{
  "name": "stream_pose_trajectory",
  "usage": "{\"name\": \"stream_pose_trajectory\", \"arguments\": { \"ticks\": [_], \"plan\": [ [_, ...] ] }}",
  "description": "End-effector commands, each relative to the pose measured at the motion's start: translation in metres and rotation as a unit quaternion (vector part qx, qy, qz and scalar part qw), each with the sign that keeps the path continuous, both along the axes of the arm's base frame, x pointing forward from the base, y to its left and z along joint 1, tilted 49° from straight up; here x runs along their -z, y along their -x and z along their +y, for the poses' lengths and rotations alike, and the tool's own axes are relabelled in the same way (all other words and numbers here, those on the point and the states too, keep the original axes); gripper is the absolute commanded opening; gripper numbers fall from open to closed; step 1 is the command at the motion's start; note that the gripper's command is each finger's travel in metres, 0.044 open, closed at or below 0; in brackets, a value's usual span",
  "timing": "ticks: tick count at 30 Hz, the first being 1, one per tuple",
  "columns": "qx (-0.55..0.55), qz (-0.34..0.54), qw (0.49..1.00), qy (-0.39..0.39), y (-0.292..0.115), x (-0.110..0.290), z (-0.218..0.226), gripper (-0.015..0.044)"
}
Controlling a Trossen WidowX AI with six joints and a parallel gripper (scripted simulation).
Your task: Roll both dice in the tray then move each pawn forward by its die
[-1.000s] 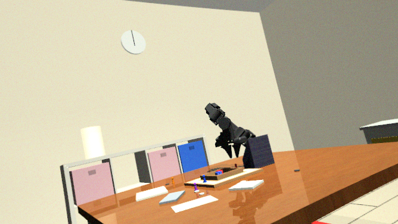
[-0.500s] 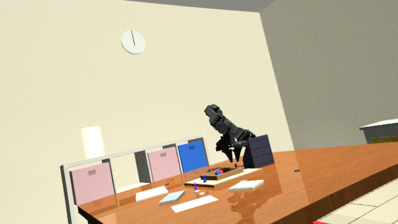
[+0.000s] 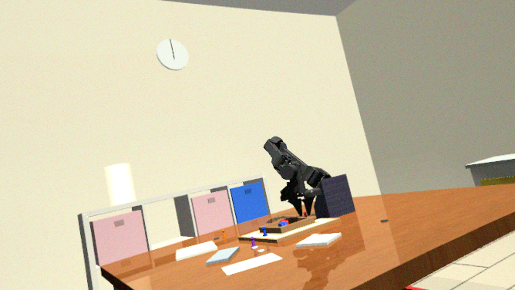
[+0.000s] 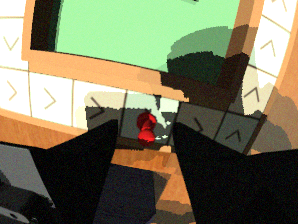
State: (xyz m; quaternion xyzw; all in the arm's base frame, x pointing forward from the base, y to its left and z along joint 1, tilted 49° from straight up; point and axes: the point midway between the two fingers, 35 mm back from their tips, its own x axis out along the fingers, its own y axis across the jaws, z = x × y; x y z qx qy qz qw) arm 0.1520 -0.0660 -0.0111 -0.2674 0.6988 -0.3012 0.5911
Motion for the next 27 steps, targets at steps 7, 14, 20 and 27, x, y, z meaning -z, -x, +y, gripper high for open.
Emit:
{"name": "stream_pose_trajectory", "arguments": {
  "ticks": [7, 14, 20, 27],
  "plan": [
    [-0.002, 0.009, 1.0, 0.004, 0.005, 0.006, -0.007, 0.0121],
    [-0.002, 0.009, 1.0, 0.004, 0.005, 0.006, -0.007, 0.0016],
    [-0.002, 0.009, 1.0, 0.003, 0.004, 0.004, -0.005, 0.0],
    [-0.005, 0.008, 1.0, -0.005, -0.009, -0.015, 0.023, 0.0]
  ]
}}
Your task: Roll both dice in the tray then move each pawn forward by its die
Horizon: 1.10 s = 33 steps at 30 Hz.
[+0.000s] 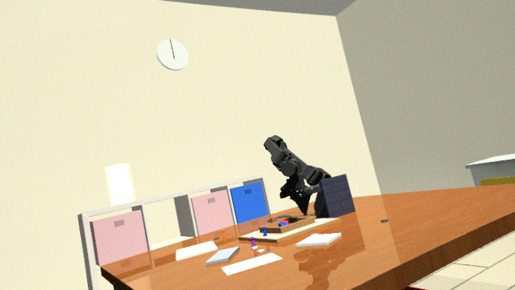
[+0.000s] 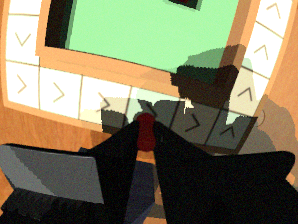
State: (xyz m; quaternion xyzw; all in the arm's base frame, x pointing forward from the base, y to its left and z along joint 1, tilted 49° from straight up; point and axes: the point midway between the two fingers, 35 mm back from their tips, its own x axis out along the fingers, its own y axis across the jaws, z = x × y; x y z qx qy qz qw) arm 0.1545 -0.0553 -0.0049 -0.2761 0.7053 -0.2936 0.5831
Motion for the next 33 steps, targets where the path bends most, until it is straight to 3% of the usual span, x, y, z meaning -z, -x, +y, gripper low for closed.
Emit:
{"name": "stream_pose_trajectory", "arguments": {
  "ticks": [1, 17, 33],
  "plan": [
    [0.001, -0.006, 1.0, -0.006, -0.008, -0.012, 0.017, 0.0],
    [0.004, -0.004, 1.0, 0.001, -0.01, -0.07, 0.078, 0.0],
    [-0.002, -0.006, 1.0, -0.018, -0.03, -0.073, 0.035, 0.0]
  ]
}}
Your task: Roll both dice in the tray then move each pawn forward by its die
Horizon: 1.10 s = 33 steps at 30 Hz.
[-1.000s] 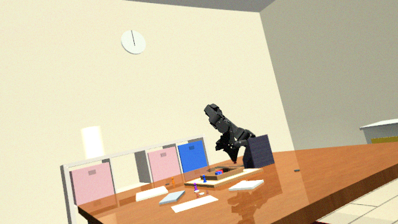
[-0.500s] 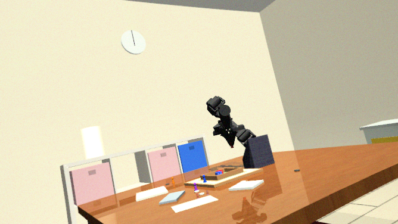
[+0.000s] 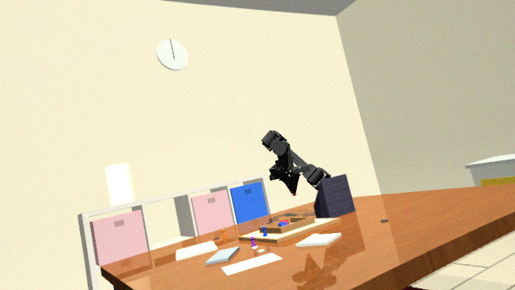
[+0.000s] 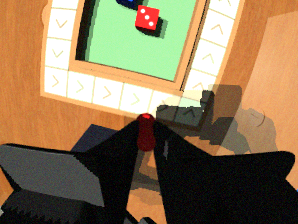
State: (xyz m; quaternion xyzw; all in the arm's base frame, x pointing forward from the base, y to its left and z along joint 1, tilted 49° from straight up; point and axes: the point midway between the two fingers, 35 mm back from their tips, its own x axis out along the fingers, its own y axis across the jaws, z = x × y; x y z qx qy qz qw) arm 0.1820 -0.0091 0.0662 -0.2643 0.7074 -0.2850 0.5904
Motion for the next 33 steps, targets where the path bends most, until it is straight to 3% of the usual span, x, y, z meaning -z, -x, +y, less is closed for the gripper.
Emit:
{"name": "stream_pose_trajectory", "arguments": {
  "ticks": [1, 23, 33],
  "plan": [
    [-0.004, -0.002, 1.0, -0.002, -0.003, -0.002, -0.015, 0.0],
    [0.003, 0.0, 1.0, 0.021, -0.006, -0.019, -0.097, 0.0],
    [0.002, -0.001, 1.0, 0.02, -0.002, -0.003, -0.115, 0.0]
  ]
}}
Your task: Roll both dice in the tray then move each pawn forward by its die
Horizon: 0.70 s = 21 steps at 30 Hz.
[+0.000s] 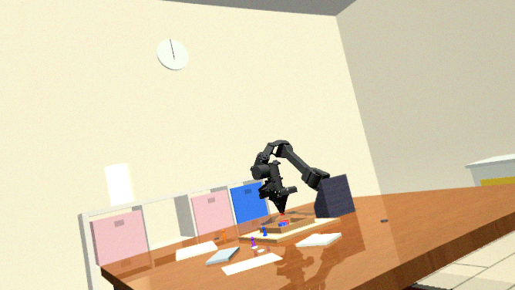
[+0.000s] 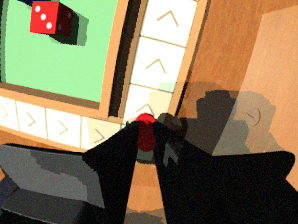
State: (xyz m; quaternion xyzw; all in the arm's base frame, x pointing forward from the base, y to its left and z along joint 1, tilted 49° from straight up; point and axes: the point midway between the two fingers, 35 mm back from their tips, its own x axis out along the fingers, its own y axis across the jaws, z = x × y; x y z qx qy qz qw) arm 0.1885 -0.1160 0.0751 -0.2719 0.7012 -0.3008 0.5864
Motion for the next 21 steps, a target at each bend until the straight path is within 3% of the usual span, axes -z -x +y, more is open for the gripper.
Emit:
{"name": "stream_pose_trajectory", "arguments": {
  "ticks": [1, 19, 21],
  "plan": [
    [-0.001, 0.002, 1.0, 0.002, 0.005, 0.009, -0.011, 0.0],
    [-0.001, 0.003, 1.0, 0.003, 0.01, 0.023, -0.029, 0.0],
    [0.001, -0.002, 1.0, 0.002, 0.007, 0.02, -0.026, 0.0053]
  ]
}}
